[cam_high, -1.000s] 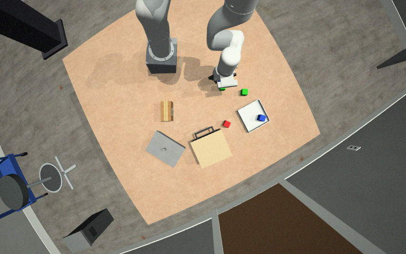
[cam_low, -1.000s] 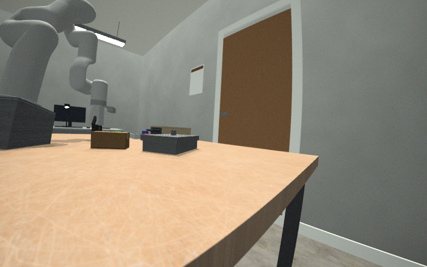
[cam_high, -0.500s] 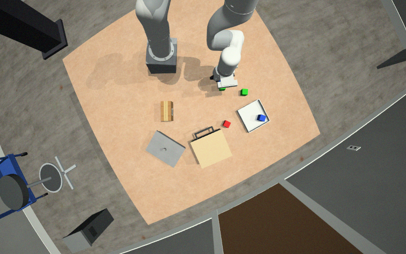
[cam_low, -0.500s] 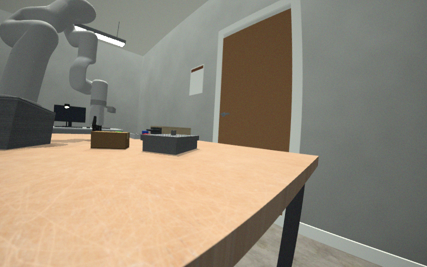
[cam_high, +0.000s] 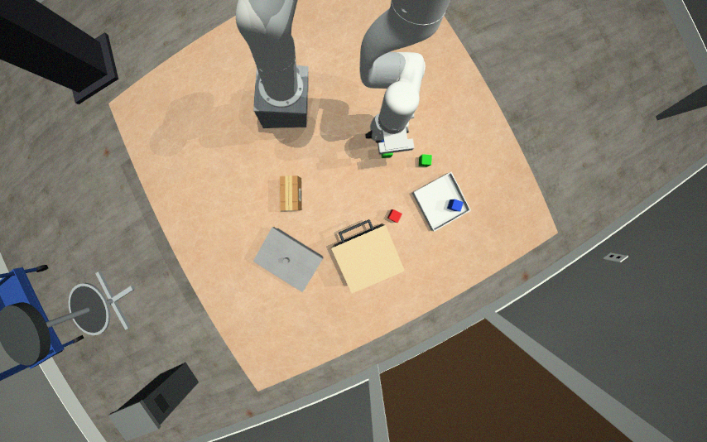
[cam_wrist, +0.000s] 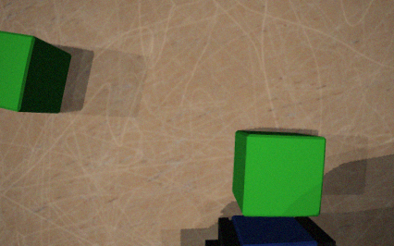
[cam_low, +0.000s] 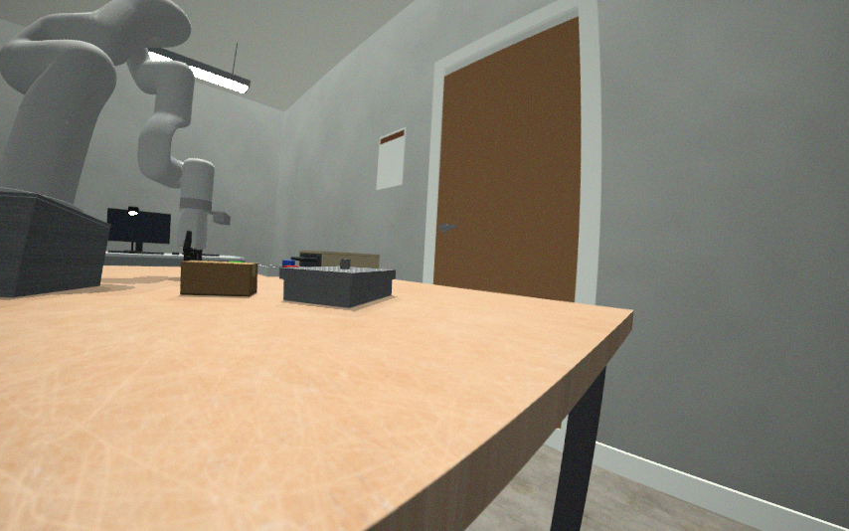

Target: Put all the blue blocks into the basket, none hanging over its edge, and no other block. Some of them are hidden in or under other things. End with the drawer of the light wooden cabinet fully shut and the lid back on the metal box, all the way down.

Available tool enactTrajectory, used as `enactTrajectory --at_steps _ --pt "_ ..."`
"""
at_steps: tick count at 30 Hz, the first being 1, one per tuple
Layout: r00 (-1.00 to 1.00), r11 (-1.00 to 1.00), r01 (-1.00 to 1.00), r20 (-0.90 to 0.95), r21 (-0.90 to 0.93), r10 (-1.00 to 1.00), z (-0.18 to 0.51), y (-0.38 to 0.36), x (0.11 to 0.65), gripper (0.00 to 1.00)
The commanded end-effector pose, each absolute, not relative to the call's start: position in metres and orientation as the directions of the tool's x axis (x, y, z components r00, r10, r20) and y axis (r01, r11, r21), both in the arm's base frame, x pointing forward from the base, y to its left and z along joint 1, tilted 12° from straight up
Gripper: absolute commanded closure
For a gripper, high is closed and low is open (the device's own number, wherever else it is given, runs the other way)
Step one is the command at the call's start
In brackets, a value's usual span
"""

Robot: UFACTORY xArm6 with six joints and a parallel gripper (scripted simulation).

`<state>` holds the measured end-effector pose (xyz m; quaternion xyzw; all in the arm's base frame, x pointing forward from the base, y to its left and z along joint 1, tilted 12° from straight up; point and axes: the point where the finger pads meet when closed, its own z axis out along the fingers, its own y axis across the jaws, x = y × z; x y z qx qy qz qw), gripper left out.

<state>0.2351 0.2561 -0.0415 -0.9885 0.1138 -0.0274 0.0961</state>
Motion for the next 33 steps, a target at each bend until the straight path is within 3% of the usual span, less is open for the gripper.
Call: enactTrajectory --at_steps 1,33 --pt "0.972 -0.955 -0.220 0.034 -0.198 -0.230 -0.041 0.257 0.236 1.00" --pt "0.973 -0.955 -0.220 0.033 -0.198 -0.230 -0.028 0.254 0.235 1.00"
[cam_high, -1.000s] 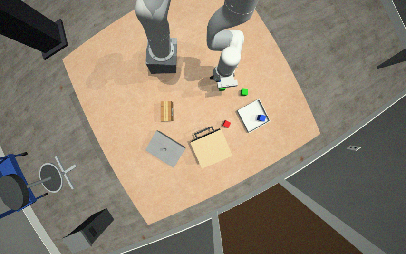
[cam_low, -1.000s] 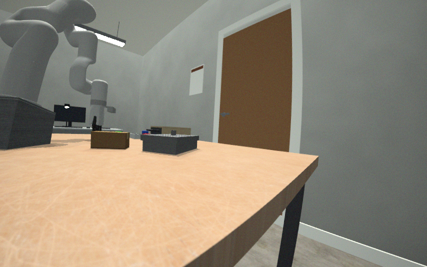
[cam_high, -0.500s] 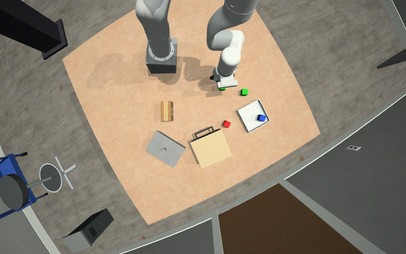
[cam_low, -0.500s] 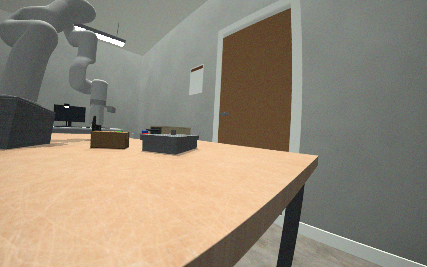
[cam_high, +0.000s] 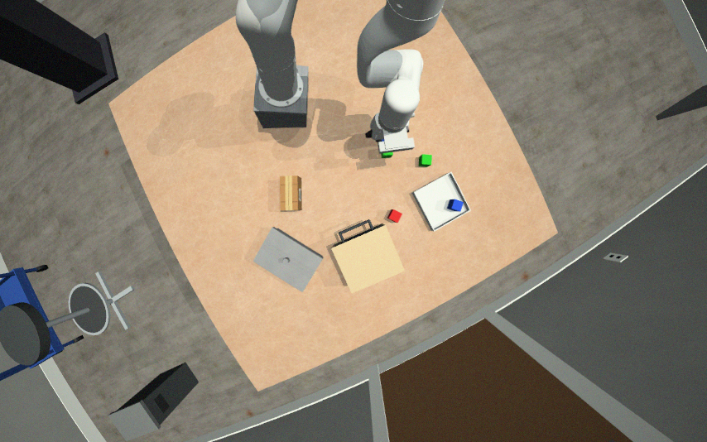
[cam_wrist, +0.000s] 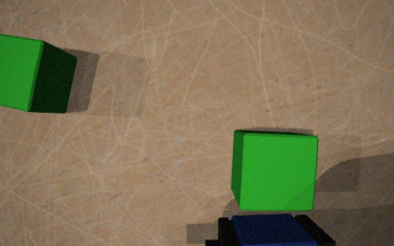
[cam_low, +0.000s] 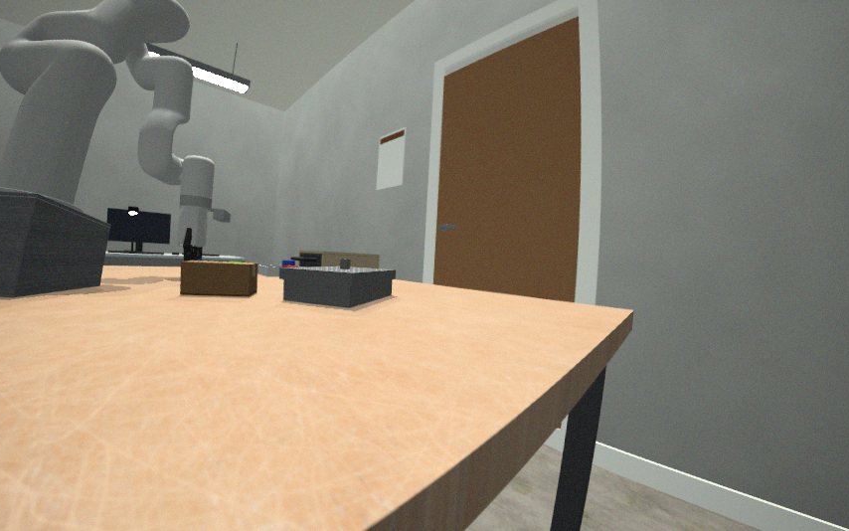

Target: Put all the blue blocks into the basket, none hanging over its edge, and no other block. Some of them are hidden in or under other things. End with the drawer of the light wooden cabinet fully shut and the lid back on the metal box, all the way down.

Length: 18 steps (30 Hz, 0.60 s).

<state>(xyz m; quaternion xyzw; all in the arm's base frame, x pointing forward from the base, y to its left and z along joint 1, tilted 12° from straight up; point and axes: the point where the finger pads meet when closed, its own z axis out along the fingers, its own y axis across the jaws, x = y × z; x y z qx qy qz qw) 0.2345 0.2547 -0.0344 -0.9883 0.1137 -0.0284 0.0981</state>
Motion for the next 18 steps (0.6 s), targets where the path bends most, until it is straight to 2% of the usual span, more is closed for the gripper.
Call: enactTrajectory --at_steps 1,18 --pt "0.972 -0.955 -0.220 0.034 -0.198 -0.230 -0.026 0.254 0.234 1.00" --pt "0.973 -0.955 -0.220 0.033 -0.198 -0.230 0.007 0.248 0.232 1.00"
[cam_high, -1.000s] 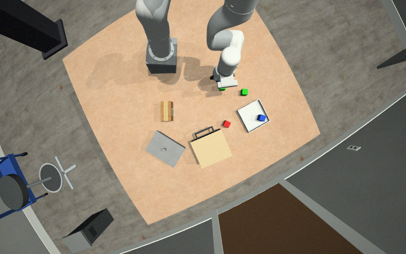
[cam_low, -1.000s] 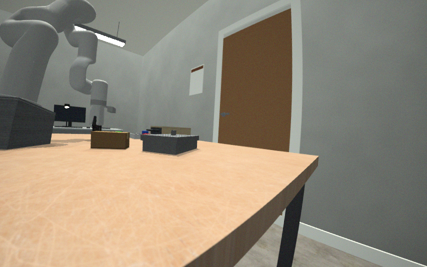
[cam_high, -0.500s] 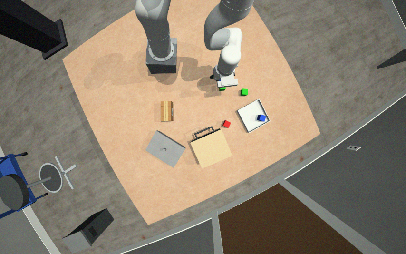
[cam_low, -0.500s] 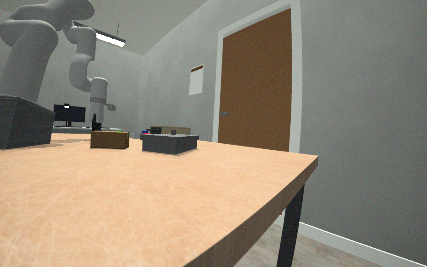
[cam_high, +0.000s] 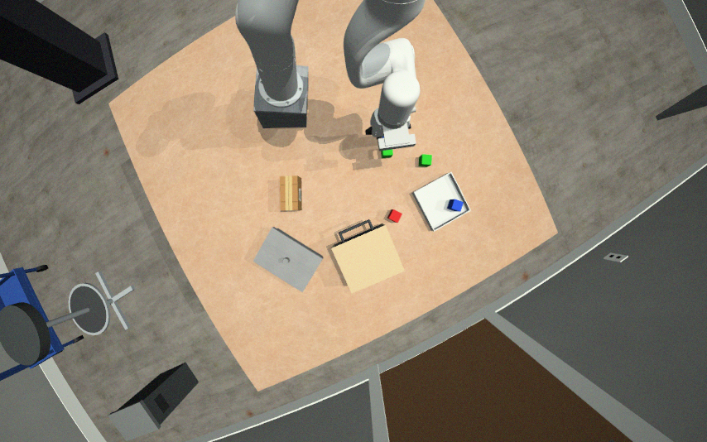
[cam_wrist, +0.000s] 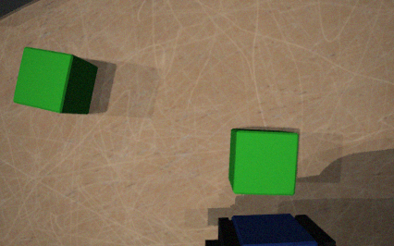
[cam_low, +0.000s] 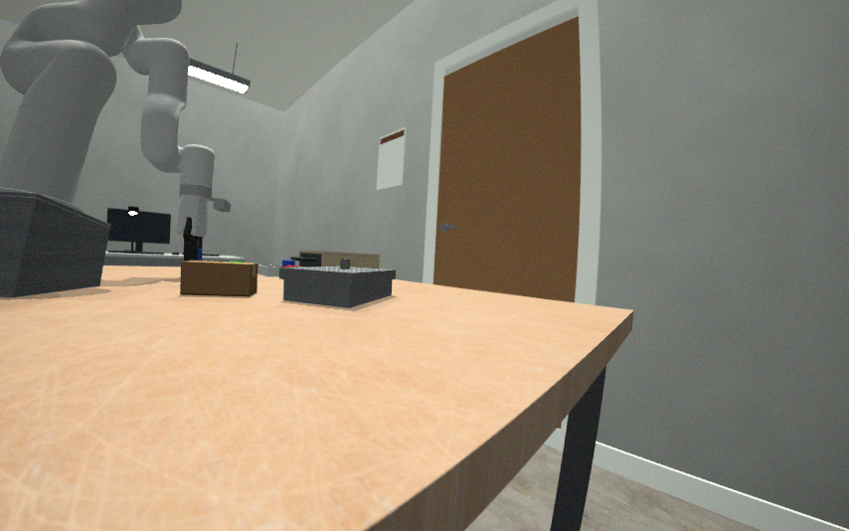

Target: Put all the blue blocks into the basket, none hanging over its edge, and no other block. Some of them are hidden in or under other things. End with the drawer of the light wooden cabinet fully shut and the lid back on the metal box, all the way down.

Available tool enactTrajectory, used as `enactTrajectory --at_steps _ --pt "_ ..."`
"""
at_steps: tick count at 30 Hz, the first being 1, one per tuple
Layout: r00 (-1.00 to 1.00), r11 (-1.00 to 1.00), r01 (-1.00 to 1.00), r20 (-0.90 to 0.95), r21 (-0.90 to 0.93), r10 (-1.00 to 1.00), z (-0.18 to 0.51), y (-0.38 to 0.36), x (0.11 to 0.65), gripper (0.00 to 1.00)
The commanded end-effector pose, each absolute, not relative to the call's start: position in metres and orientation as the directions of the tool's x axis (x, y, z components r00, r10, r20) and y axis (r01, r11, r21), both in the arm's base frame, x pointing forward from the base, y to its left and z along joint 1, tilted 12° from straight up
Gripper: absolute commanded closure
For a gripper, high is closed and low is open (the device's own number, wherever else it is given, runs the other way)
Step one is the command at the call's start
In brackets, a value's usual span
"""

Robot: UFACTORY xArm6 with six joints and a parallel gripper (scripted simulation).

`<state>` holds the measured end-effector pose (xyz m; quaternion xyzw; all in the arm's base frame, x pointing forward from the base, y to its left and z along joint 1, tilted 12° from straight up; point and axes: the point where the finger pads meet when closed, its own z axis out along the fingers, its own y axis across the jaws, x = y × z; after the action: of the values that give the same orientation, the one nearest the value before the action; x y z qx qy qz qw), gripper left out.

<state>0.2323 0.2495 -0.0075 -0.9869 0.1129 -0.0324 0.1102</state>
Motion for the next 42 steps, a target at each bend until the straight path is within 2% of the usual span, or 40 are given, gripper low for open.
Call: enactTrajectory --at_steps 1,25,42 --pt "0.973 -0.955 -0.220 0.033 -0.198 -0.230 0.007 0.248 0.232 1.00" --pt "0.973 -0.955 -0.220 0.034 -0.198 -0.230 0.112 0.228 0.223 1.00" --pt "0.972 -0.955 -0.220 0.034 -0.198 -0.230 0.123 0.226 0.223 1.00"
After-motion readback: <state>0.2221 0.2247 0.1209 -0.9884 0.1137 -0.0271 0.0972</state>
